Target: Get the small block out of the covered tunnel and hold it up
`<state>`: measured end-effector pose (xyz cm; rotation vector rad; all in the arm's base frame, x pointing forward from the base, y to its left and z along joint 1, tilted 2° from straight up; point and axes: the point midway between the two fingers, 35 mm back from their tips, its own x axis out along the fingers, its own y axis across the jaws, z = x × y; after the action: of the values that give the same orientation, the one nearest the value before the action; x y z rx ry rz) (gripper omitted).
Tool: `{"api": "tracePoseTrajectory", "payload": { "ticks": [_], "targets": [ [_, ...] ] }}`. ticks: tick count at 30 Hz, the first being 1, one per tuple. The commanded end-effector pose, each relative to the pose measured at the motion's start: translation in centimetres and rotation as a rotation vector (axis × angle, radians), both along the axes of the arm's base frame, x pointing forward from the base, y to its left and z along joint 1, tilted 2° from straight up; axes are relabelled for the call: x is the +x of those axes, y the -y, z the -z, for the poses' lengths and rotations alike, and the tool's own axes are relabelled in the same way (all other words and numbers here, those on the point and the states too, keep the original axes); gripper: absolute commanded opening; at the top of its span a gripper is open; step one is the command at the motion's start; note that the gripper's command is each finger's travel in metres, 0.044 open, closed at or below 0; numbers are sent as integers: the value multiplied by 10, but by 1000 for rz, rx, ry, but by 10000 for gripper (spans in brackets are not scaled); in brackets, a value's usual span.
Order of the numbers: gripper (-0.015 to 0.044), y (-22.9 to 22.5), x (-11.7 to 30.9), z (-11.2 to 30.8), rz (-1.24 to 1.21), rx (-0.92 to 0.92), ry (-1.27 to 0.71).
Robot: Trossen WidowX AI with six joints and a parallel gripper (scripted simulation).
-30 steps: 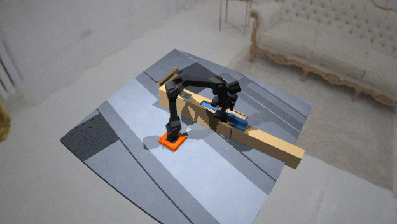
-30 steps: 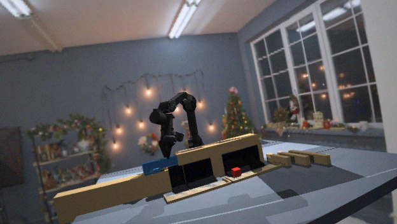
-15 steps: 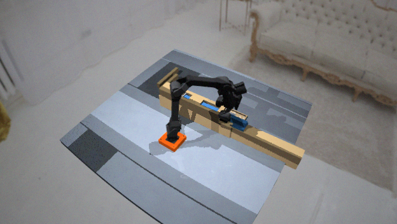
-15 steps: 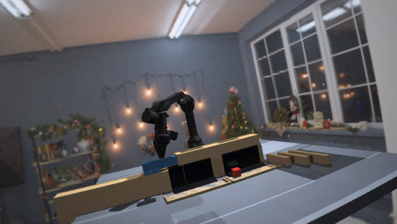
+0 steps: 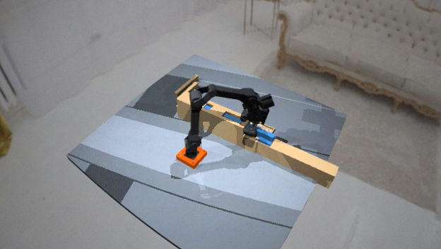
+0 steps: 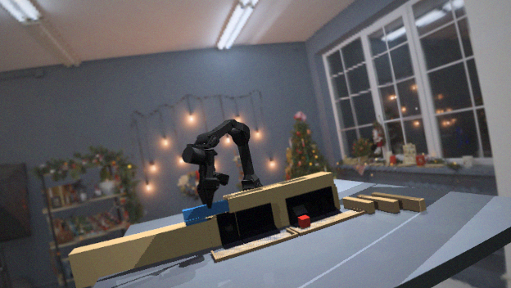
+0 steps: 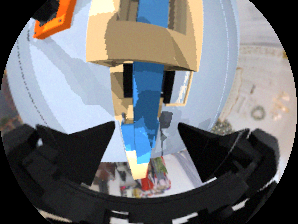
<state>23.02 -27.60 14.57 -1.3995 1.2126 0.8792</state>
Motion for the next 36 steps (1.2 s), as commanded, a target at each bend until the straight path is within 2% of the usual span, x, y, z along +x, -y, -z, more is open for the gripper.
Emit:
{"api": "tracePoseTrajectory", "payload": {
  "ticks": [1, 8, 22, 27, 29, 36],
  "targets": [
    [440, -2, 0, 9, -6, 7, -2],
    [440, -2, 0, 20, -6, 7, -2],
    [72, 0, 0, 13, -1, 0, 0],
    [39, 0, 0, 13, -1, 0, 0],
    [0, -2, 1, 13, -1, 1, 0],
    [0, -20, 4, 14, -2, 5, -1]
  ]
}}
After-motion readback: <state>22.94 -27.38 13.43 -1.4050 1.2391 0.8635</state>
